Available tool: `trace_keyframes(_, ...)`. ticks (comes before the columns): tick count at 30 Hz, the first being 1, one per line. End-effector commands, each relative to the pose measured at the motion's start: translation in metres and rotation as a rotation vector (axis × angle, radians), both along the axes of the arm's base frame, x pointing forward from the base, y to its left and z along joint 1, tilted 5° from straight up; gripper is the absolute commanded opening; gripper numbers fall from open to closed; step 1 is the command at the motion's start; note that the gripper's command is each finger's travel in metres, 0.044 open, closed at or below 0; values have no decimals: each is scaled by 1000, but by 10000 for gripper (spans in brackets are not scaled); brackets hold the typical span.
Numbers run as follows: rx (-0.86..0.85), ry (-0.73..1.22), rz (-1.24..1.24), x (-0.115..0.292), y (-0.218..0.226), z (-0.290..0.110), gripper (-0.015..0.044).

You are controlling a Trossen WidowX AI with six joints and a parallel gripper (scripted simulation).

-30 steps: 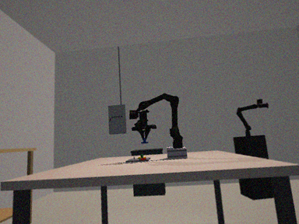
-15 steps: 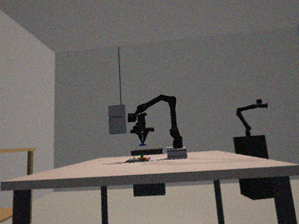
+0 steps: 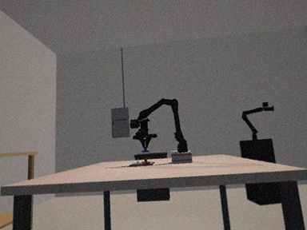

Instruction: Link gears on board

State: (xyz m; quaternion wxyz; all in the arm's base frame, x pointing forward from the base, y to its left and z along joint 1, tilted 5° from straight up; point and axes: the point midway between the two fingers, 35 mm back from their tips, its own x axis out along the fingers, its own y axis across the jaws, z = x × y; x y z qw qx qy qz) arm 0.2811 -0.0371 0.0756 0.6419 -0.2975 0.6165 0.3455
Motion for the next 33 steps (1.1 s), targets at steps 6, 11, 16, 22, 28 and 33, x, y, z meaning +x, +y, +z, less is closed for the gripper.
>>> trace_keyframes(6,-5,2,6,2,-21,-13,0)
trace_keyframes(11,-7,2,7,3,-33,-20,0)
trace_keyframes(16,-8,2,8,2,-44,-27,0)
trace_keyframes(22,-8,3,10,2,-57,-35,0)
trace_keyframes(28,-8,3,12,0,-69,-42,0)
trace_keyframes(33,-8,3,12,0,-70,-40,0)
